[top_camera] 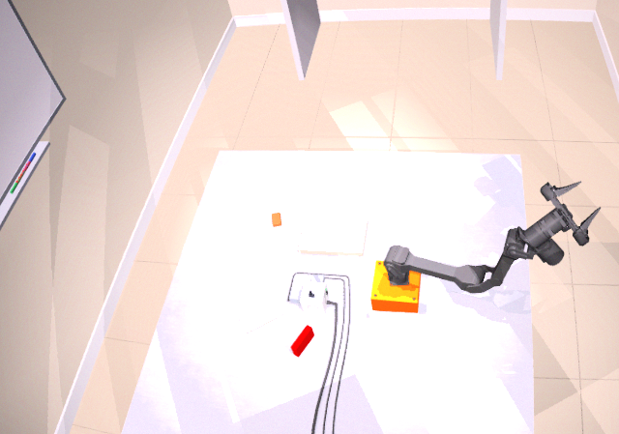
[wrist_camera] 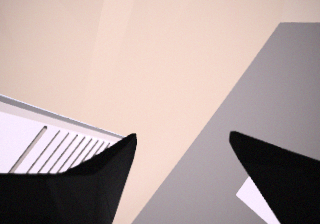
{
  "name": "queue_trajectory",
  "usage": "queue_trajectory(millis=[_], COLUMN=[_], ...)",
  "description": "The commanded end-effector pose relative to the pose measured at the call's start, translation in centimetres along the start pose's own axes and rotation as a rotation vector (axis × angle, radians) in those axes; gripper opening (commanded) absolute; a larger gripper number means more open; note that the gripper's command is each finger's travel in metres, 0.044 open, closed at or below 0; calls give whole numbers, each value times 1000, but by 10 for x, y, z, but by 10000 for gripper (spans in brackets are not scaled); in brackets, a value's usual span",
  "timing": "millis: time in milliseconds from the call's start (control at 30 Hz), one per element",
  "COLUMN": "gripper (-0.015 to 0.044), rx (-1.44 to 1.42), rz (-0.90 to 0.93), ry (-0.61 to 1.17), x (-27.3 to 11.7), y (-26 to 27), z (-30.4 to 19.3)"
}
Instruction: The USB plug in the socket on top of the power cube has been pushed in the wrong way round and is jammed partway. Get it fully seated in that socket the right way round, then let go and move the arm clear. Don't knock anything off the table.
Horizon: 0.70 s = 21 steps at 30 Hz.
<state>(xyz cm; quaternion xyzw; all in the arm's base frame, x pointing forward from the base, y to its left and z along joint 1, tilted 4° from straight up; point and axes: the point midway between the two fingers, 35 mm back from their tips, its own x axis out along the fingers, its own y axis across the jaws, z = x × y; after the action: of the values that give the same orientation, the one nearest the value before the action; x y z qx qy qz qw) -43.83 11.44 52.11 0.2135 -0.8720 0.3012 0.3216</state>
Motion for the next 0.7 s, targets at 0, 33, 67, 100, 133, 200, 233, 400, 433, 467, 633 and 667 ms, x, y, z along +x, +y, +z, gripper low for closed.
queue_trajectory(millis=[0, 33, 67, 100, 133, 200, 233, 400, 433, 467, 633, 667], gripper=[426, 440, 440, 440, 440, 440, 440, 440, 440, 440, 440, 440], rx=[-2, -8, -17, -20, -22, -27, -30, -37, -37, -37, -50, -48], rz=[-15, -60, -135, -169, -191, -247, -282, -504, -552, -600, -837, -887], ry=[9, 36, 80, 100, 113, 145, 165, 286, 312, 337, 481, 504], x=[1, 3, 4, 3, 3, 0, -2, -28, -36, -45, -103, -117], y=[-7, -28, -62, -78, -88, -113, -129, -224, -243, -263, -350, -365], z=[-3, -13, -29, -36, -40, -51, -58, -97, -105, -113, -147, -154])
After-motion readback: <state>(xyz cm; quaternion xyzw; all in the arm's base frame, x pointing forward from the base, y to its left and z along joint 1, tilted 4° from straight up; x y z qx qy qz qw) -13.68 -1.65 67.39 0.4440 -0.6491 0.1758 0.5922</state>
